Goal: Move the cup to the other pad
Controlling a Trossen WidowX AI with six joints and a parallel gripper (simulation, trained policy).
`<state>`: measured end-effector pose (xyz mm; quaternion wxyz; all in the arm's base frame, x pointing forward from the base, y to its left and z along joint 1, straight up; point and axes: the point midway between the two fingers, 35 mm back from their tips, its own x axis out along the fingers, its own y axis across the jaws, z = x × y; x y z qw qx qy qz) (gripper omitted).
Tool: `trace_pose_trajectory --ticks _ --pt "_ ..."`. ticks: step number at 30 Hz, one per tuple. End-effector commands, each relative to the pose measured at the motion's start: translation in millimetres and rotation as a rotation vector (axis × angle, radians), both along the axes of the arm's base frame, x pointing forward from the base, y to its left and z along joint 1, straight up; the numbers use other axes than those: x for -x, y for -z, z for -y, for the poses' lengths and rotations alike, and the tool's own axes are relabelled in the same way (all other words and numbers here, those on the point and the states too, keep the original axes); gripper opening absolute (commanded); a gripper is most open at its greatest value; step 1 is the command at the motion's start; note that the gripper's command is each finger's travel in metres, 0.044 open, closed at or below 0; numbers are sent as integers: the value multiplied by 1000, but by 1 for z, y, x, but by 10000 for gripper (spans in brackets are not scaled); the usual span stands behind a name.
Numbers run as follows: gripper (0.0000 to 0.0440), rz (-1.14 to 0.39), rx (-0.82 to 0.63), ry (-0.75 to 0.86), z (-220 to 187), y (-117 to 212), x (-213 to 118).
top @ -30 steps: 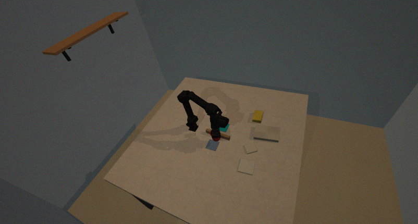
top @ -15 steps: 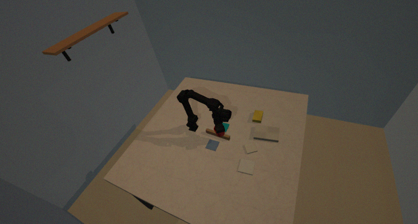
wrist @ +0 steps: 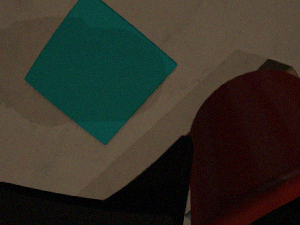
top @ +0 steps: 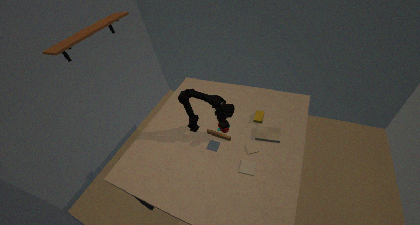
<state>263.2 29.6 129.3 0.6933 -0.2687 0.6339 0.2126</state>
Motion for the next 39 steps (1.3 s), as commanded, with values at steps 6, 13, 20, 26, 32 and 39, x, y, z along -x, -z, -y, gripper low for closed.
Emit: trace_pose_trajectory --ticks 6,13,20,26,32,39 --pt "0 19 -15 -52 -29 6 2" --pt "0 26 -22 -88 -49 14 7" --pt "0 27 -26 -116 -66 25 14" --pt "0 23 -22 -126 -74 39 22" --pt "0 18 -13 -124 -76 54 31" --pt "9 3 3 -117 -75 70 42"
